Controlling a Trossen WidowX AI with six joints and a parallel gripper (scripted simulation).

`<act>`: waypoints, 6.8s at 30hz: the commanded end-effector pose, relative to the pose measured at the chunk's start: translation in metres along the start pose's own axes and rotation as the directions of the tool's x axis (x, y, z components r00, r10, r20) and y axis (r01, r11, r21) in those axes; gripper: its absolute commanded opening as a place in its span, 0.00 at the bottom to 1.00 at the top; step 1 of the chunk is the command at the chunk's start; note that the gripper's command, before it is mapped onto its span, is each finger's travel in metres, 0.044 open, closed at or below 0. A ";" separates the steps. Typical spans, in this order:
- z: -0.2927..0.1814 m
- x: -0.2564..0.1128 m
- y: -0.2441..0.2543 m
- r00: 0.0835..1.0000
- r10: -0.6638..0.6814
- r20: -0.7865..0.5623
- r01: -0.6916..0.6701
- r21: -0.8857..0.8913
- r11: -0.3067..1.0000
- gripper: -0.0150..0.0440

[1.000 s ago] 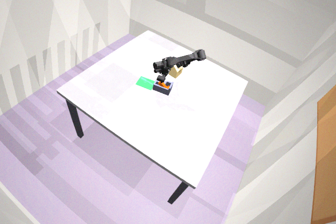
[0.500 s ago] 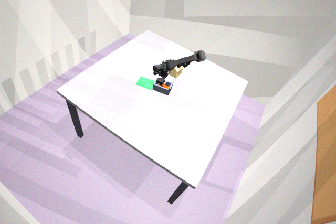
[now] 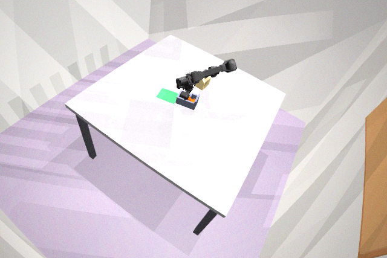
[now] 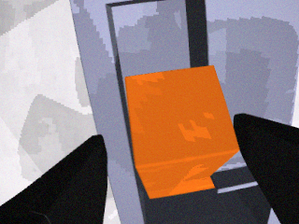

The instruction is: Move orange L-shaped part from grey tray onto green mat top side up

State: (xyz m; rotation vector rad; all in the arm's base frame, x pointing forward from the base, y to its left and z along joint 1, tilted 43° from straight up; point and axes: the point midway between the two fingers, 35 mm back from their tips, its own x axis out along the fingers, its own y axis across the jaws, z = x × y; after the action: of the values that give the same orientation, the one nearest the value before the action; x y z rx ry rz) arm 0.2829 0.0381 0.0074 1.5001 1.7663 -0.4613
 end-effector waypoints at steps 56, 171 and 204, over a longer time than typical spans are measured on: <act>0.000 -0.052 0.000 1.000 0.001 -0.001 -0.001 0.005 1.000 0.25; 0.166 -0.027 -0.016 1.000 0.002 0.007 -0.002 0.002 1.000 0.25; 0.166 -0.006 -0.016 1.000 -0.001 0.008 0.001 -0.003 1.000 0.65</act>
State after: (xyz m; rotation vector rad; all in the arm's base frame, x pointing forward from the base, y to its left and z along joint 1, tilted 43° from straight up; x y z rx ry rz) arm 0.3195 -0.0857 -0.0985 1.4943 1.7608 -0.4640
